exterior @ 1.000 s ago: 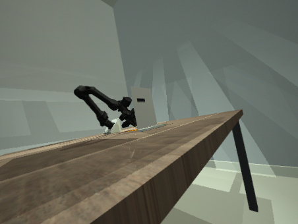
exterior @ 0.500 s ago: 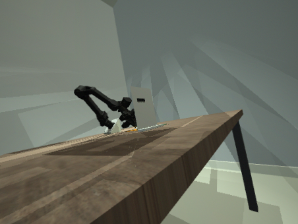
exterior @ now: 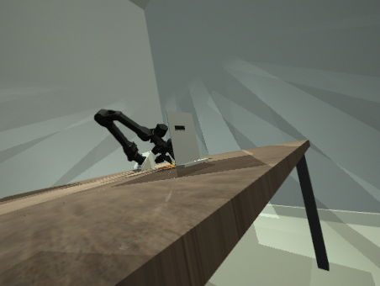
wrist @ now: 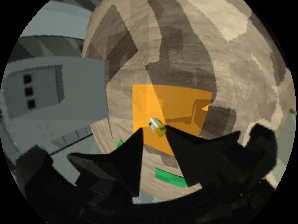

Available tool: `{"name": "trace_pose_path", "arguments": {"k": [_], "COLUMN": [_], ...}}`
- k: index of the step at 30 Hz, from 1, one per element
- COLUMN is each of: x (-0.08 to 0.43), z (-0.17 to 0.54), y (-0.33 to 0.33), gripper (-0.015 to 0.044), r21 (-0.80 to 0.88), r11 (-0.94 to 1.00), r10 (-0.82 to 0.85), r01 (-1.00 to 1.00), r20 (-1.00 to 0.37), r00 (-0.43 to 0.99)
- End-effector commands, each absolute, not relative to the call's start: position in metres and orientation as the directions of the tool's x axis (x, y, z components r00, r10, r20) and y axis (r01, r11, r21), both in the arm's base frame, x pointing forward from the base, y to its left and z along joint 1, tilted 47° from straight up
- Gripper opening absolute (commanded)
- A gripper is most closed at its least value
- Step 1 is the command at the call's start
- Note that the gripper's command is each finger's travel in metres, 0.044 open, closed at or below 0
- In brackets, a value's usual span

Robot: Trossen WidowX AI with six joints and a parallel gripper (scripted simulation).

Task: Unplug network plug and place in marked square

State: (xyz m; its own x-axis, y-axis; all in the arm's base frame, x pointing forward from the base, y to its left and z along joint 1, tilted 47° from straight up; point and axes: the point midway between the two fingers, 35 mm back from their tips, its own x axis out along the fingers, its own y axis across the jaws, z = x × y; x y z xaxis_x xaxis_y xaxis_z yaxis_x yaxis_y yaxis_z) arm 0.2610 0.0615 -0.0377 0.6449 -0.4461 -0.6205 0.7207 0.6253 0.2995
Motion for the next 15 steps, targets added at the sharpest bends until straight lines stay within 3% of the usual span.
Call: {"name": "trace_pose_path", "arguments": {"k": [1, 15], "x": [0.259, 0.249], "z": [-0.034, -0.025], "y": [0.065, 0.073], "gripper": [0.0156, 0.0156], "r21": [0.307, 0.305], "r11": [0.624, 0.625], "r10": [-0.443, -0.442], "r01": [0.719, 0.719], "r20": [-0.619, -0.620], "r00": [0.649, 0.648]}}
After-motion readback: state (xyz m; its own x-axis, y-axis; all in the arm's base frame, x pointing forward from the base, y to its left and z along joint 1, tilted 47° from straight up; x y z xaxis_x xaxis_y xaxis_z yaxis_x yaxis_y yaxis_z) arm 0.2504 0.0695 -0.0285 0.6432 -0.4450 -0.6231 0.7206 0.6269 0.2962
